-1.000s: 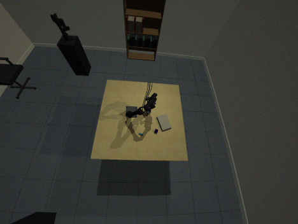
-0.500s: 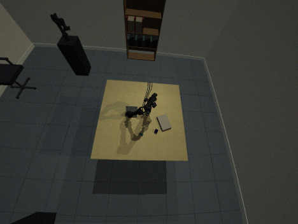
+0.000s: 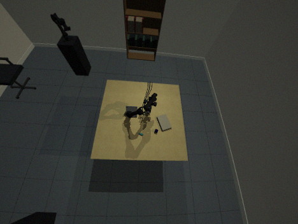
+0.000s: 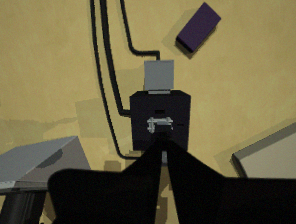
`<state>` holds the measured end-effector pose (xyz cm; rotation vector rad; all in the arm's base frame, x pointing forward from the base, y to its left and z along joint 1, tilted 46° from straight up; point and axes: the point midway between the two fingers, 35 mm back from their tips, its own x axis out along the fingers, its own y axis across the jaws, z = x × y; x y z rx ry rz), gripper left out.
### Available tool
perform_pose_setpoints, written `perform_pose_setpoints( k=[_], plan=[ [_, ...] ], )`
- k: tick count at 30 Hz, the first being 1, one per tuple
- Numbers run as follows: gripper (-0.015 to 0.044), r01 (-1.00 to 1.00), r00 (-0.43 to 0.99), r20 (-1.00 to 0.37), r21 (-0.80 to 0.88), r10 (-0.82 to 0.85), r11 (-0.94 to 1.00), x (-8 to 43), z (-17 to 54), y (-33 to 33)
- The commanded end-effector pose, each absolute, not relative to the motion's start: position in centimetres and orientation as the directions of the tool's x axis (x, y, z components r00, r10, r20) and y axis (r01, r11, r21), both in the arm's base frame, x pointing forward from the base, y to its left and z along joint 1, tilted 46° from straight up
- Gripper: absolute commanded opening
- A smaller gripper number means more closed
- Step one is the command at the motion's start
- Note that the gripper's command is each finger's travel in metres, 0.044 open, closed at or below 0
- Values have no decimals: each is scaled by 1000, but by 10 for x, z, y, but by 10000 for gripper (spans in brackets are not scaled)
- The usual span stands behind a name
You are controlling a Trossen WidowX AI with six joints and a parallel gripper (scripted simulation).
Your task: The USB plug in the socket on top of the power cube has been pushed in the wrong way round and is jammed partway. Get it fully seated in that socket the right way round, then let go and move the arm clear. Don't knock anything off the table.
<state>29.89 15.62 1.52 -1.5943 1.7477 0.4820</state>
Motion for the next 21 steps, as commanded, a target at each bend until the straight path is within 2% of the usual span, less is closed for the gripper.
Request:
perform_pose_setpoints(
  k=[1, 21],
  plan=[
    [0, -987, 15, -712, -123, -702, 104, 299, 15, 156],
    [0, -988, 15, -710, -118, -704, 98, 299, 15, 156]
  ],
)
